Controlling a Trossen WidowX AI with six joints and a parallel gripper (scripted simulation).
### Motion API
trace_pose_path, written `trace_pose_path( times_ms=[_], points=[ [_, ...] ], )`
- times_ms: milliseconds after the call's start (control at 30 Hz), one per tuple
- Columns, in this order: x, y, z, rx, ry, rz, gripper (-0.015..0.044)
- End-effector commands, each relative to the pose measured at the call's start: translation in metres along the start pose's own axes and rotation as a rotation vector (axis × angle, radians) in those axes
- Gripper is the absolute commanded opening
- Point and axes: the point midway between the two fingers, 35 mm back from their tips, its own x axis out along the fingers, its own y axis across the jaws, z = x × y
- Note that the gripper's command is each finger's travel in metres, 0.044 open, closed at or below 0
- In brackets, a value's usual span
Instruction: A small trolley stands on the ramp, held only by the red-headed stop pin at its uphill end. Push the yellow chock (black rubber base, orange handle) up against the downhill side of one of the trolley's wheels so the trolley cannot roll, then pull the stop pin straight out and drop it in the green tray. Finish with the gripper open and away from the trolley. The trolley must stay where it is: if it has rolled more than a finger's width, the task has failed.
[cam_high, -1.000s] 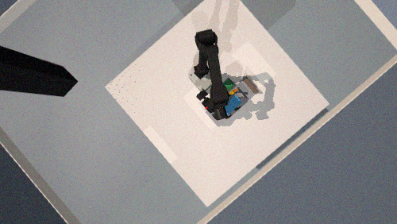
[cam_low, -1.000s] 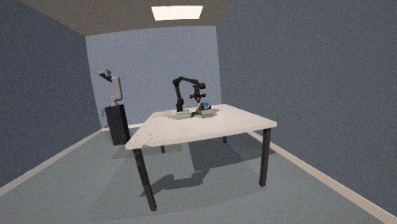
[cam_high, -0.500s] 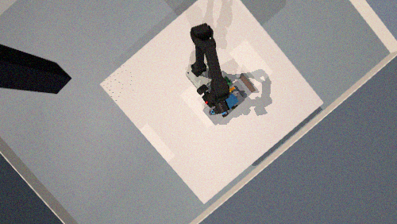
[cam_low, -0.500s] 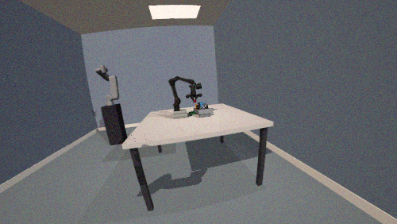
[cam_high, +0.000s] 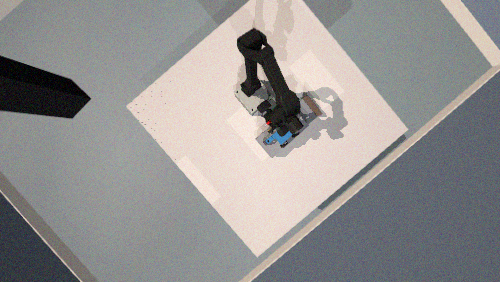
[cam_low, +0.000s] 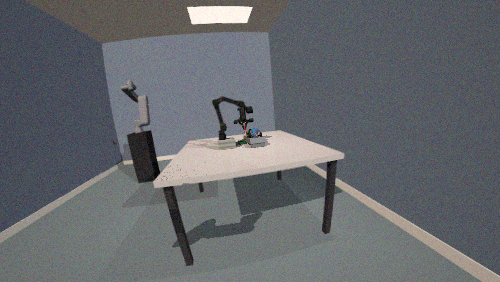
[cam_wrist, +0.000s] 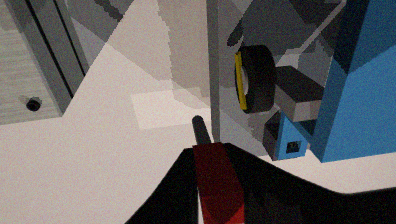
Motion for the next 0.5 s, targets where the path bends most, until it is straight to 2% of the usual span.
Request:
trace_pose_path(
  times_ms=[0, 467],
  points=[
    [-0.001, 0.001, 0.011, 0.000, 0.004, 0.005, 0.0000],
    [-0.007, 0.001, 0.058, 0.000, 0.000, 0.005, 0.0000]
  ],
)
